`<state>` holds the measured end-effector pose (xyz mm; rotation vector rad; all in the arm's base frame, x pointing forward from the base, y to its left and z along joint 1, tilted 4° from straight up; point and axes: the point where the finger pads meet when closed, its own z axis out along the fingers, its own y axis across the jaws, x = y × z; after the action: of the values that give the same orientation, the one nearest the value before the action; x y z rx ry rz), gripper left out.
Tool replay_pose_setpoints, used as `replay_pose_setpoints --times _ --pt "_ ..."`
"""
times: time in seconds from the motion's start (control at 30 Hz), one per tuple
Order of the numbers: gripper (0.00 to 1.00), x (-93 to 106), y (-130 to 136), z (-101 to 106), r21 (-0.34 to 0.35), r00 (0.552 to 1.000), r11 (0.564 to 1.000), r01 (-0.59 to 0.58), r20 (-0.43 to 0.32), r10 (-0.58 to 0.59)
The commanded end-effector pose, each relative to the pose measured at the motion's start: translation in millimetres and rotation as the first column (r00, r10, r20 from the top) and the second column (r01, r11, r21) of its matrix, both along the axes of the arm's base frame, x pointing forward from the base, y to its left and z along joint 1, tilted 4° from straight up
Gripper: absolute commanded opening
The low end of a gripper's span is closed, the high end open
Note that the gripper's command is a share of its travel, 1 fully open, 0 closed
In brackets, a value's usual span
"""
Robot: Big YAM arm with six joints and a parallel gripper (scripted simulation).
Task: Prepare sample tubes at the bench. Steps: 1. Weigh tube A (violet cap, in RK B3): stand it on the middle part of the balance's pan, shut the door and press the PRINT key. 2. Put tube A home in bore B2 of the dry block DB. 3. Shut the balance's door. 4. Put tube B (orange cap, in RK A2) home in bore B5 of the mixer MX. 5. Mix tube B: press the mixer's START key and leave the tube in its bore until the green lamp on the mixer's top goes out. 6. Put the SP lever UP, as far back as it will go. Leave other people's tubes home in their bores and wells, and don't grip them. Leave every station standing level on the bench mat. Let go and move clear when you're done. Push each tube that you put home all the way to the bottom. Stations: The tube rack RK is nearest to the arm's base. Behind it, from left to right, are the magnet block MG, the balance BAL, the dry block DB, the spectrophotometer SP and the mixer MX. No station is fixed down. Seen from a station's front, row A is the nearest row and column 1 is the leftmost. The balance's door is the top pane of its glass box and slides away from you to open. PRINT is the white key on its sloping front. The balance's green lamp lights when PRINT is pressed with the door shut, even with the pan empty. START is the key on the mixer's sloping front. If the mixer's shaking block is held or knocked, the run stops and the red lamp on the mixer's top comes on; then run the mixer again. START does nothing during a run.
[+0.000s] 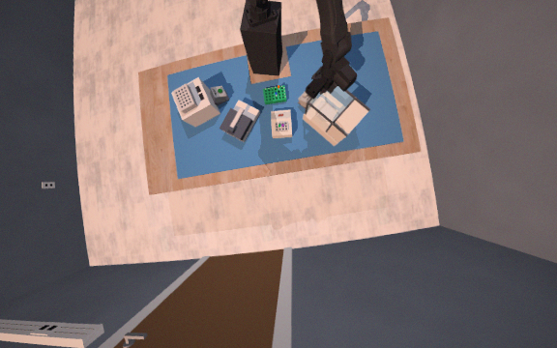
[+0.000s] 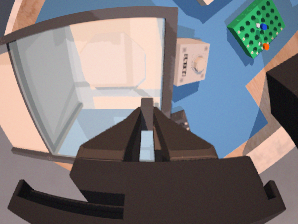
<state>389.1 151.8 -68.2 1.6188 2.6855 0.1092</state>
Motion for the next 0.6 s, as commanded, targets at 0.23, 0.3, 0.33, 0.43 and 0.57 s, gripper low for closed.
replay_pose_setpoints --times 0.23,0.3,0.33,0.43,0.57 --pt "0.30 10.5 5 6 0.010 1.000 1.000 -0.001 0.015 0.001" --pt "0.30 10.5 5 6 0.010 1.000 1.000 -0.001 0.015 0.001" --pt "0.30 10.5 5 6 0.010 1.000 1.000 -0.001 0.015 0.001" --pt "0.30 10.5 5 6 0.010 1.000 1.000 -0.001 0.015 0.001" --pt "0.30 10.5 5 6 0.010 1.000 1.000 -0.001 0.015 0.001"
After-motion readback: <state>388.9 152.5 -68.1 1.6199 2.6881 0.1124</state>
